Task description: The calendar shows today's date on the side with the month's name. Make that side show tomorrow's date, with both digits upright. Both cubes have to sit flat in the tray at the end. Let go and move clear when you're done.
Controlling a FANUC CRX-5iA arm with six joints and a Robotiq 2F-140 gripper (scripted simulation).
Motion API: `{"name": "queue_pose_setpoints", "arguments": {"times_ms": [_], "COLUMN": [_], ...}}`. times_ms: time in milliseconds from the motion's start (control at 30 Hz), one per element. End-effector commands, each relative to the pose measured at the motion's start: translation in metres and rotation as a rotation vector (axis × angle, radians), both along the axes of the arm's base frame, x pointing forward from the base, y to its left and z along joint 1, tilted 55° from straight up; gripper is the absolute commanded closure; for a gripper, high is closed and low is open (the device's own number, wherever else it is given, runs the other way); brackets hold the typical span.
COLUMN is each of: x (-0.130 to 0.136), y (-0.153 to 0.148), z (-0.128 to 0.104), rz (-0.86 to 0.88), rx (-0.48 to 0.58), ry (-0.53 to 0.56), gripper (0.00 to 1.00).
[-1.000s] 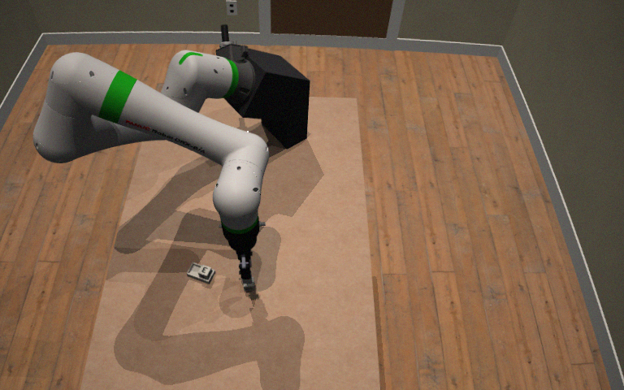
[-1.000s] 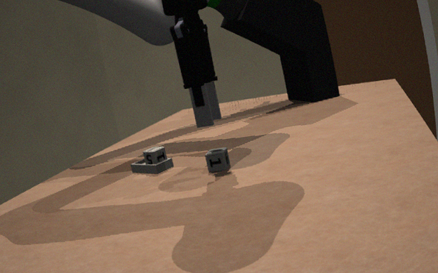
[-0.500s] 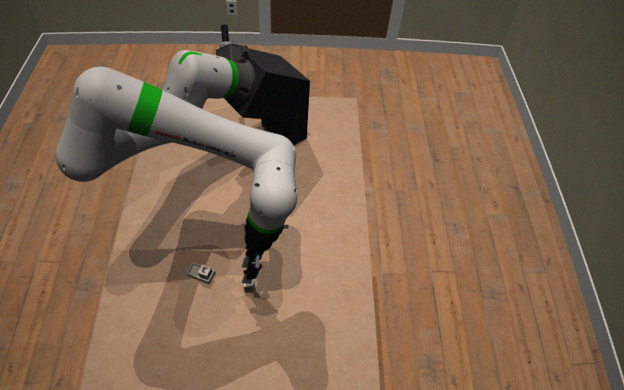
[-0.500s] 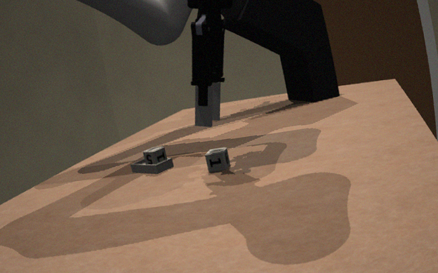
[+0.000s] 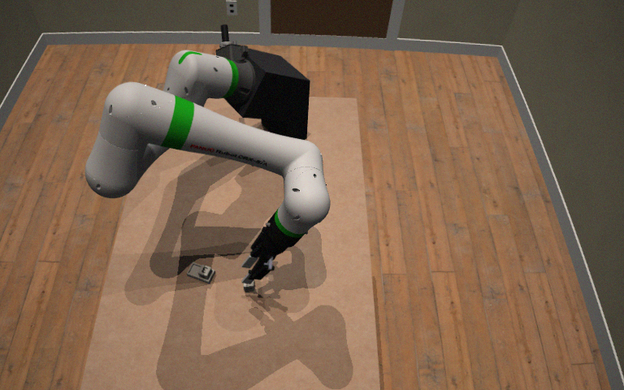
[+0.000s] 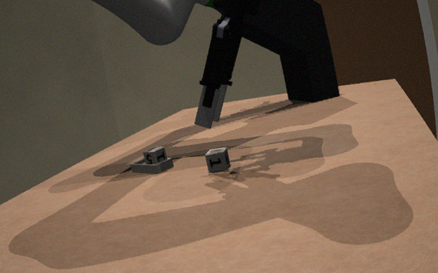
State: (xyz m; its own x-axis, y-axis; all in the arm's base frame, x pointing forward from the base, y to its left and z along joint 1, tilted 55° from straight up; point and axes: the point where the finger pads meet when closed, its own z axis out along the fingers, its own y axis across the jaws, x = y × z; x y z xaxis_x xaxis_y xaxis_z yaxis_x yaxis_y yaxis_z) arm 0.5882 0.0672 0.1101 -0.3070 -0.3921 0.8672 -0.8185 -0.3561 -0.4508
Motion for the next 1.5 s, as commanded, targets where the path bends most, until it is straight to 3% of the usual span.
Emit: {"name": "queue_pose_setpoints", "arguments": {"times_ms": [0,133,533,1467], "x": [0.0008,0.0013,0.0028,0.0058], "y": [0.0025,0.0023,0.0037,0.0018], "z": [-0.0035,-0.0037,-0.0082,-0.0121], "rz": [-0.034,-0.042,-0.153,-0.153], "rx": [-0.059,-0.071,-0.273,-0.273], "ry": [-0.027,-0.032,-0.12,-0.12], "gripper": [0.64,0.64,0.64,0.64]}}
